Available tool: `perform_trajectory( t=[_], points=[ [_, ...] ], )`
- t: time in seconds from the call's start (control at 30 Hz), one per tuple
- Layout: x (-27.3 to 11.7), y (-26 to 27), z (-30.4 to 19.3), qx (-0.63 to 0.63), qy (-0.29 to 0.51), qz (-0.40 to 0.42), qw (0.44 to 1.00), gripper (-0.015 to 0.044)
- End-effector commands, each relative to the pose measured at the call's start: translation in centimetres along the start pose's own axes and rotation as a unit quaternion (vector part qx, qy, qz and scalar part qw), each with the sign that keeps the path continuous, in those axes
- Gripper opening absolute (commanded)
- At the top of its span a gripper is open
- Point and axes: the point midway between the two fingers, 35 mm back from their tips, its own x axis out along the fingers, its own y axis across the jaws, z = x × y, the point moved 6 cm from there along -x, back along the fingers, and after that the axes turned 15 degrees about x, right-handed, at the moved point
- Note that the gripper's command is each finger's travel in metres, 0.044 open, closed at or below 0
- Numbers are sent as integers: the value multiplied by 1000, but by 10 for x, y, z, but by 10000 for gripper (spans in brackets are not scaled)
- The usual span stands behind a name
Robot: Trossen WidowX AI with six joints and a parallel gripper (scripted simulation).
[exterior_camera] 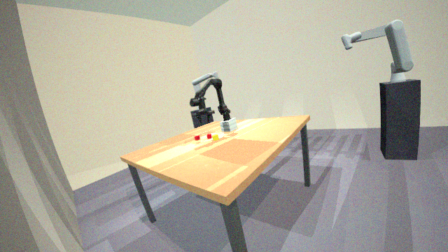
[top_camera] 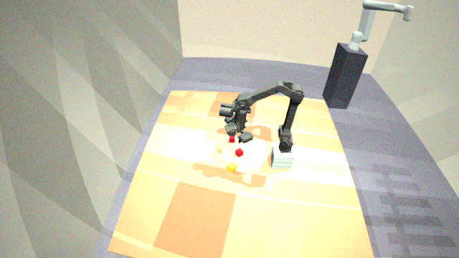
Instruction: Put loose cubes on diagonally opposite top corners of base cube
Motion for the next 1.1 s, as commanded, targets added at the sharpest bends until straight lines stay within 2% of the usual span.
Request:
perform_trajectory(
  t=[0.0,0.17,0.4,1.07],
  points=[
    [9,1,-13,-7,42,9,999,265],
    [10,1,-13,-7,42,9,999,265],
    [69,2,-18,-7,42,9,999,265],
    [98,2,-21,-7,42,9,999,265]
  ],
)
